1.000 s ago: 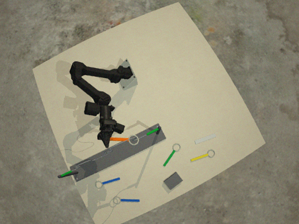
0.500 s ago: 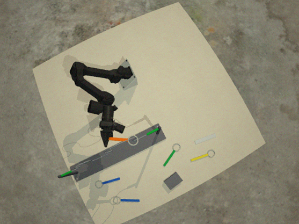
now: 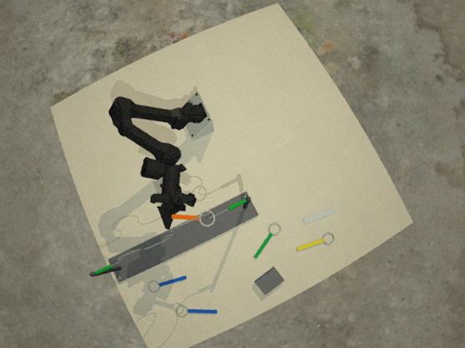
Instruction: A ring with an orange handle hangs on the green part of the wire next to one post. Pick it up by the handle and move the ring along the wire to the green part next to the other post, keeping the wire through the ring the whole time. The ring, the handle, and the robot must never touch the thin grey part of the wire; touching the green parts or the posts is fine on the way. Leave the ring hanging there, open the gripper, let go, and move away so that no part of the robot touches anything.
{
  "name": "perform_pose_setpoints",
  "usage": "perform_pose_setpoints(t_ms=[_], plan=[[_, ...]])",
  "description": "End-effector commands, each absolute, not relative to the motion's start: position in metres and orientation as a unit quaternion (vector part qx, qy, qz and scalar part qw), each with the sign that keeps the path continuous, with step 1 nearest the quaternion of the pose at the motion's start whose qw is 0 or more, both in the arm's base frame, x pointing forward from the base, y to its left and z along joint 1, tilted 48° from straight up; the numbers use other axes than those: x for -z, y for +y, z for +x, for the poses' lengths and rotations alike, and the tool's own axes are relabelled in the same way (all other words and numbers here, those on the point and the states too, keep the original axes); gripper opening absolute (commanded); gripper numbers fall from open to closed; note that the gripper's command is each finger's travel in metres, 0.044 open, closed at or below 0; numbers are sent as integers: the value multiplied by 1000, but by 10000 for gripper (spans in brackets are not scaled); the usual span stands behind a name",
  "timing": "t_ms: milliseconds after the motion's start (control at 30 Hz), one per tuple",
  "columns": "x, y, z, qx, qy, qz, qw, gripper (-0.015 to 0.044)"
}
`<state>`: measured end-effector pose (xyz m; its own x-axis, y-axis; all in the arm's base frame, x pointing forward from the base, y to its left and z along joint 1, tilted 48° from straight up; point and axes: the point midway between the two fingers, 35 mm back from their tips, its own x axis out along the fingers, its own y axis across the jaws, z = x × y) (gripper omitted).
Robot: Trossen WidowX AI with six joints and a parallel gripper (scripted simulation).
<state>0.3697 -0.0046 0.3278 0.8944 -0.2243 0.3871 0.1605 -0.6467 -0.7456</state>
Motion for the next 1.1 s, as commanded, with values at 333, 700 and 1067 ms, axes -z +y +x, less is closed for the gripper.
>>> perform_pose_setpoints(t_ms=[333, 700, 1067], plan=[[-283, -33, 381, 179, 38, -804, 565, -150], [-240, -42, 382, 163, 69, -722, 669, -150], [-196, -39, 382, 145, 99, -627, 759, -150]])
